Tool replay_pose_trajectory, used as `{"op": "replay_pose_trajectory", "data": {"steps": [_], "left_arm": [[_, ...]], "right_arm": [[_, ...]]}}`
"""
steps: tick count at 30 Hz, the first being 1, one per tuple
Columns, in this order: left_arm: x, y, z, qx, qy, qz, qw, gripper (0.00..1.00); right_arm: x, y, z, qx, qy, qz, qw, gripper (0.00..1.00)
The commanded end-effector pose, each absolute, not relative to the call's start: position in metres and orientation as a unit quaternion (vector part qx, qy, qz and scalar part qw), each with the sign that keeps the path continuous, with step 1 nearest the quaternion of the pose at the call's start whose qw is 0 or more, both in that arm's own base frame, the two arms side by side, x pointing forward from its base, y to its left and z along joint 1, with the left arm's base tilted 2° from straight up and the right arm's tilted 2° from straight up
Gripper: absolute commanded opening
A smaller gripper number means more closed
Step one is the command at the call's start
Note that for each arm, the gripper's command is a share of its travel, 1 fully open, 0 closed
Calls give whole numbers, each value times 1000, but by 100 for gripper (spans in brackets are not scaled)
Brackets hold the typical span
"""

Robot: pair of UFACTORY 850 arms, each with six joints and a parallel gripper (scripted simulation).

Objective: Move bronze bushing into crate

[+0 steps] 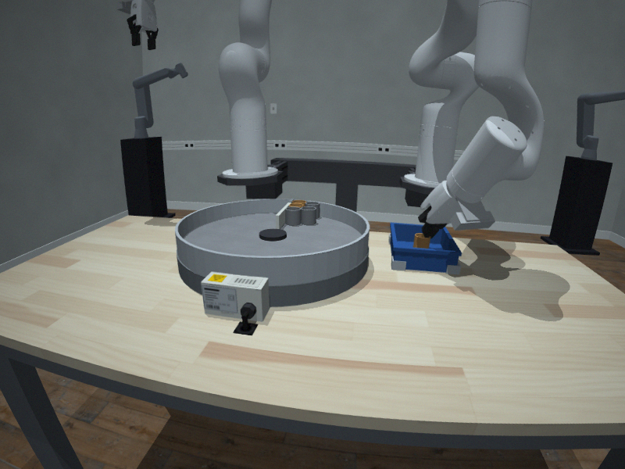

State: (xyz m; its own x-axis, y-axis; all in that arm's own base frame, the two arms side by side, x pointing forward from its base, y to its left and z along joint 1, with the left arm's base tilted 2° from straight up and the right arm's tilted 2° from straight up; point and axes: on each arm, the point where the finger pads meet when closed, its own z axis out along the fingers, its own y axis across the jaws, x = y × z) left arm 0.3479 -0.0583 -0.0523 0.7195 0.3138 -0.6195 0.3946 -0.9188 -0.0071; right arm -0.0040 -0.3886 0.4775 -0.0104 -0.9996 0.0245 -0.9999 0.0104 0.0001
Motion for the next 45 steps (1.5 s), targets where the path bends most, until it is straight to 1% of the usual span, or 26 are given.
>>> {"op": "replay_pose_trajectory", "data": {"steps": [1,45], "left_arm": [[349,-58,-53,925,191,-321,63,0],[349,-58,-59,925,191,-321,63,0]], "right_arm": [[-4,-389,478,703,-711,9,9,100],[-4,-389,478,703,-711,9,9,100]]}}
